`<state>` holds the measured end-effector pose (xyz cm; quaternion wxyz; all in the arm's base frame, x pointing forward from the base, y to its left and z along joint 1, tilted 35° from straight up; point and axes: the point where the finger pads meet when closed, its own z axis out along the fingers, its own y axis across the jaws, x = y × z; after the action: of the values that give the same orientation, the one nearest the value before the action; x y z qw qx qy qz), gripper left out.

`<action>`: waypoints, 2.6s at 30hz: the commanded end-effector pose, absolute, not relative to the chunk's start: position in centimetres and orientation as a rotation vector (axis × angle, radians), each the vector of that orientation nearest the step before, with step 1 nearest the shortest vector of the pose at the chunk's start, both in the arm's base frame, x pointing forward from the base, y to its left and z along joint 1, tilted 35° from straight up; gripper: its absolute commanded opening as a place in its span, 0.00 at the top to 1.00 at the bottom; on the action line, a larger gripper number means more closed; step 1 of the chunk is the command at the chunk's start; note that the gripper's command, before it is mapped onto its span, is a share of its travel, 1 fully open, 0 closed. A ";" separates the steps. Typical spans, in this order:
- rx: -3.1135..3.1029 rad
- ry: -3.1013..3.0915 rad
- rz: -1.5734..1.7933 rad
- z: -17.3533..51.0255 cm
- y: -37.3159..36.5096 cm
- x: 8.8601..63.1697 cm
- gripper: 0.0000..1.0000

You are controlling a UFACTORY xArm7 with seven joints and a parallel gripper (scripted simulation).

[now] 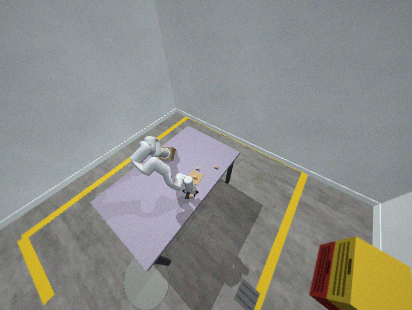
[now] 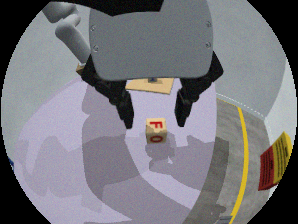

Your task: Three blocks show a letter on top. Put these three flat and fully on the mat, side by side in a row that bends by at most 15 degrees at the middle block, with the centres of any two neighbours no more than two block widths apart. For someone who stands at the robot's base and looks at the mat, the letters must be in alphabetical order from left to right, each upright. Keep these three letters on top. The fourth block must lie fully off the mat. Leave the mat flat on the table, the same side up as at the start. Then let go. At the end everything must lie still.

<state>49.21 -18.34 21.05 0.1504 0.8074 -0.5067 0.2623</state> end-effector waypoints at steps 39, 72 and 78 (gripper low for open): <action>2.321 -1.454 0.758 21.2 -18.2 49.5 0.31; 2.321 -1.454 0.758 21.0 -18.3 49.5 0.31; 2.321 -1.454 0.758 20.3 -18.8 49.8 0.31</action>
<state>49.53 -18.60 20.61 0.1502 0.8074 -0.5067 0.2625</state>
